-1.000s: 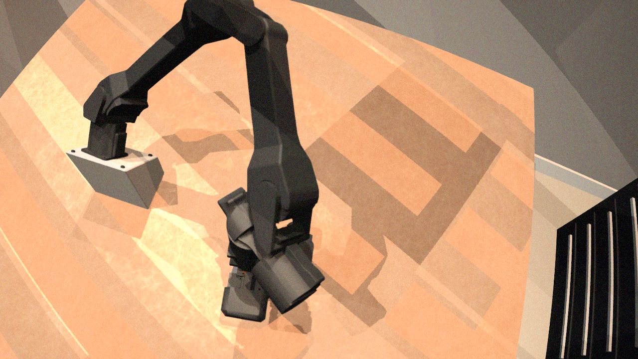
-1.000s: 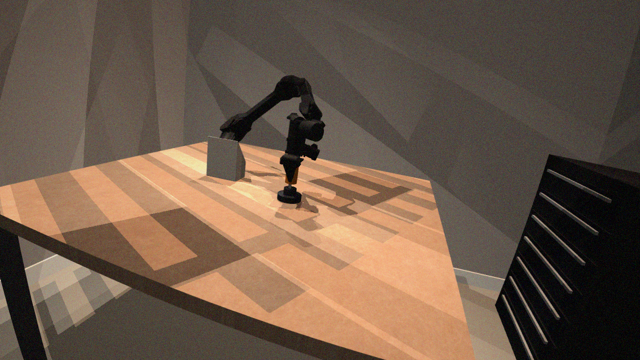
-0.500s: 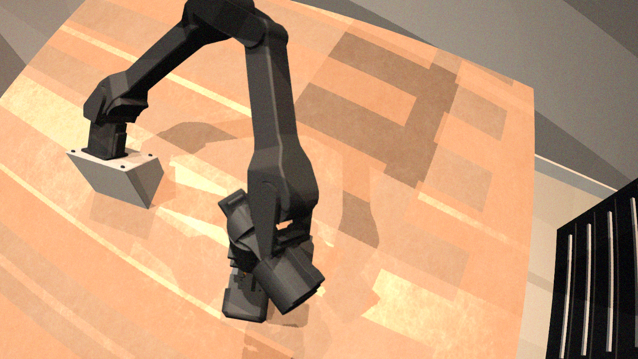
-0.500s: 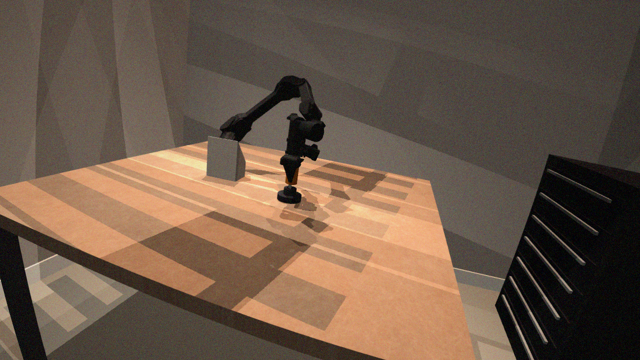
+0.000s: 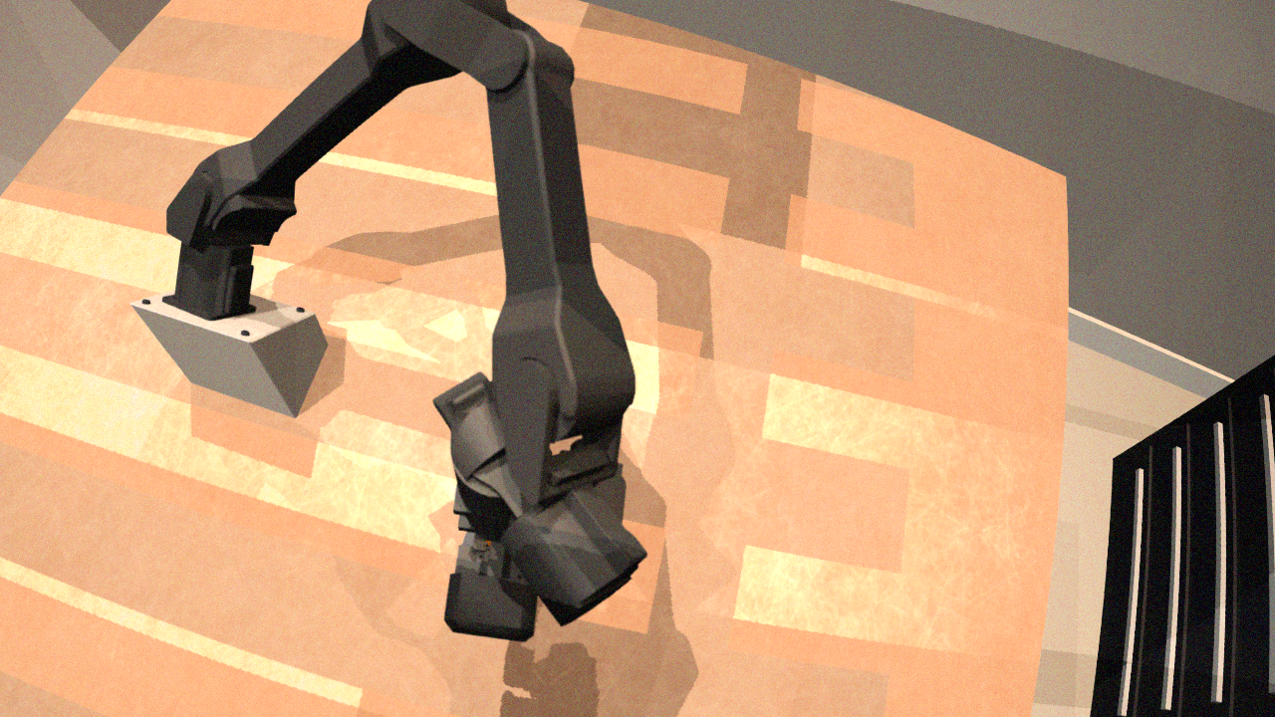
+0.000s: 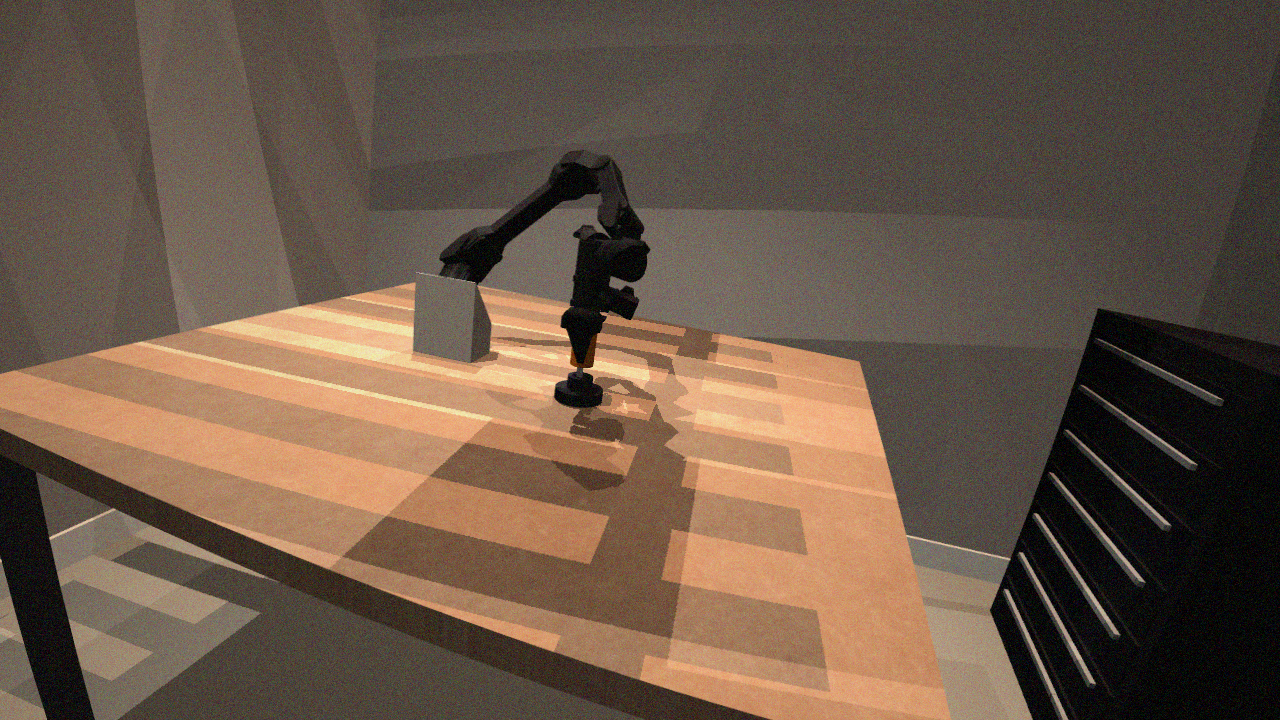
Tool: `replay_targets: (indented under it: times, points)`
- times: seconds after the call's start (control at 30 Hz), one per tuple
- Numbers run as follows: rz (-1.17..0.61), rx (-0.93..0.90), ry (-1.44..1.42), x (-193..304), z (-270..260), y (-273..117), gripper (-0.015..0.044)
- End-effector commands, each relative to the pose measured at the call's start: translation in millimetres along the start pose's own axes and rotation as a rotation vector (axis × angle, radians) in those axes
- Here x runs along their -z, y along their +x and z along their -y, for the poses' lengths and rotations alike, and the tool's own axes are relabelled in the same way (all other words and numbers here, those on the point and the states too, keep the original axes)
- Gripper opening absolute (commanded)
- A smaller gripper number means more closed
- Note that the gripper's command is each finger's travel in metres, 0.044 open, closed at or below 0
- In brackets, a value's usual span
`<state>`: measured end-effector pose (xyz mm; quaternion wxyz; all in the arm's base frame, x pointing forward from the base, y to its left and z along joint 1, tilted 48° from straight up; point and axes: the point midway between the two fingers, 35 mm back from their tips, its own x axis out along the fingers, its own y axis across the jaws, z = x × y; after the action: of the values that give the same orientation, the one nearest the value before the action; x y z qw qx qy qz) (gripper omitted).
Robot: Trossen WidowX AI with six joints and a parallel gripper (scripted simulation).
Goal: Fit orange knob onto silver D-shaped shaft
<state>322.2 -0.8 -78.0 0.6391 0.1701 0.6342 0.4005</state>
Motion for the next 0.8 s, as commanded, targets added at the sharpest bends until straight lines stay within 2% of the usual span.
replay_targets:
  times: [0.0,0.1,0.77]
  points:
    - [0.004,0.0,-0.092,-0.7,0.5,-2.0,0.0]
    - [0.004,0.0,-0.176,-0.9,2.2,-0.6,0.0]
    - [0.004,0.0,-0.176,0.3,0.3,-0.2,0.0]
